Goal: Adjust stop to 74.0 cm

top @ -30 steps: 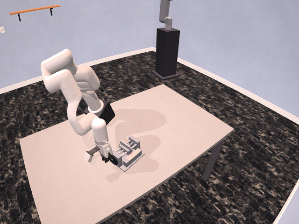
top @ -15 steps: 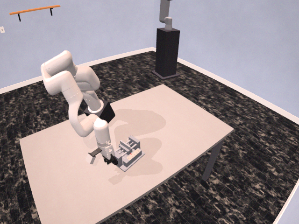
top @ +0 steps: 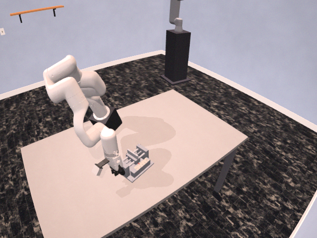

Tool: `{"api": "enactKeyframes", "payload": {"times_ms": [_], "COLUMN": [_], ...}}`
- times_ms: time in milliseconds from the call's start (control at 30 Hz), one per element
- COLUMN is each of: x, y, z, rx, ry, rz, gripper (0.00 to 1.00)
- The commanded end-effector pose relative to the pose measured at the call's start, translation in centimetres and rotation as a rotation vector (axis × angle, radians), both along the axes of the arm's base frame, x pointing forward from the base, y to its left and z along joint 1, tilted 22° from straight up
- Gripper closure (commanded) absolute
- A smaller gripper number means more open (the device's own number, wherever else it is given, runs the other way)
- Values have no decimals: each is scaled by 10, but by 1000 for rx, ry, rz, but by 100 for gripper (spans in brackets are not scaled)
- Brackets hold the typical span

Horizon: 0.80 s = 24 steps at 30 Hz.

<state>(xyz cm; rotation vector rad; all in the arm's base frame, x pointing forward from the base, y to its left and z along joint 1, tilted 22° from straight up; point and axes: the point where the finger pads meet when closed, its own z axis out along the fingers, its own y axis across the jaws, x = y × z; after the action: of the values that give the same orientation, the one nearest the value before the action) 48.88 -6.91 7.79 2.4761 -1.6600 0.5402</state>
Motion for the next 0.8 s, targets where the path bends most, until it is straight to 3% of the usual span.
{"api": "enactKeyframes", "payload": {"times_ms": [0, 767], "x": [1, 6], "y": [0, 1], "z": [0, -3], "rx": [-1, -1], "ry": [0, 0], "rz": [0, 0], "gripper": [94, 94]}}
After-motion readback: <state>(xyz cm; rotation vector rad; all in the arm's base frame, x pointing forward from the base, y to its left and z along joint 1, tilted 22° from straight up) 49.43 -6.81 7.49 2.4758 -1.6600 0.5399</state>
